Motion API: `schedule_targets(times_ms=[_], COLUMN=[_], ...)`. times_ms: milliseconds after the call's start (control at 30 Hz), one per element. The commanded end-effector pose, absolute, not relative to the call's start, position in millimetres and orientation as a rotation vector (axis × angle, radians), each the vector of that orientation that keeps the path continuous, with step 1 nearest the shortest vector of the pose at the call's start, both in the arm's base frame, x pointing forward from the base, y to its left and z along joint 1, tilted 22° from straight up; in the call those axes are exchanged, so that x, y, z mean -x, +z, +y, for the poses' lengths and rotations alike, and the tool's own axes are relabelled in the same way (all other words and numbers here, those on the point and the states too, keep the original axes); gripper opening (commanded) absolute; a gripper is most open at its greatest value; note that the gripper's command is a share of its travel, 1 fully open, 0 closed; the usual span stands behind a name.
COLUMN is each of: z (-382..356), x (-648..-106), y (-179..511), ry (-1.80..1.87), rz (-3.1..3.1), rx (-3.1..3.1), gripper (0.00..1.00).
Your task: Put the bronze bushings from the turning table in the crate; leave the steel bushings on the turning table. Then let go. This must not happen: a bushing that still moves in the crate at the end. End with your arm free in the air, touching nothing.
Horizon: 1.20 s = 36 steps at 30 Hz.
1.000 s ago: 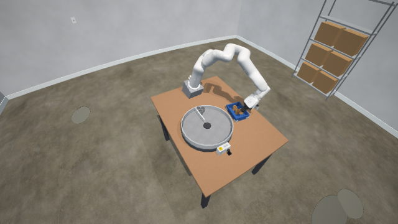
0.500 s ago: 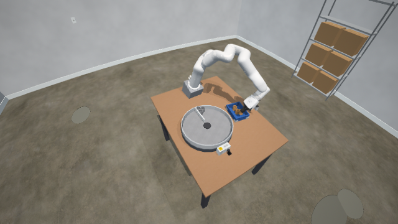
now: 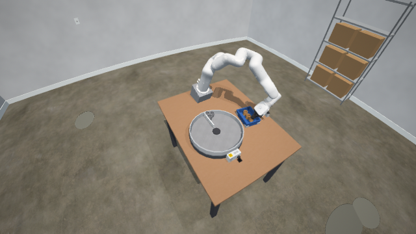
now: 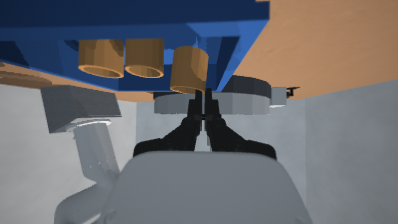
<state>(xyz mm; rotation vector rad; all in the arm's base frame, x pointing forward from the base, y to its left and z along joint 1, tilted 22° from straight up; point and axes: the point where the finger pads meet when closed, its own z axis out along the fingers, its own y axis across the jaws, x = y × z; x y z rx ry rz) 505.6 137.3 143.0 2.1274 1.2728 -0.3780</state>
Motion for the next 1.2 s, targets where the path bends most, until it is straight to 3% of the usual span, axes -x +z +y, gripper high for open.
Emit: schedule_targets(times_ms=[0,1167], z=[137.9,137.5], x=[-508.6,-511.4], y=[139.9,133.0], ry=[-0.372,-0.372], rz=[1.272,1.272], rx=[-2.128,-2.128], gripper=[0.0,0.0])
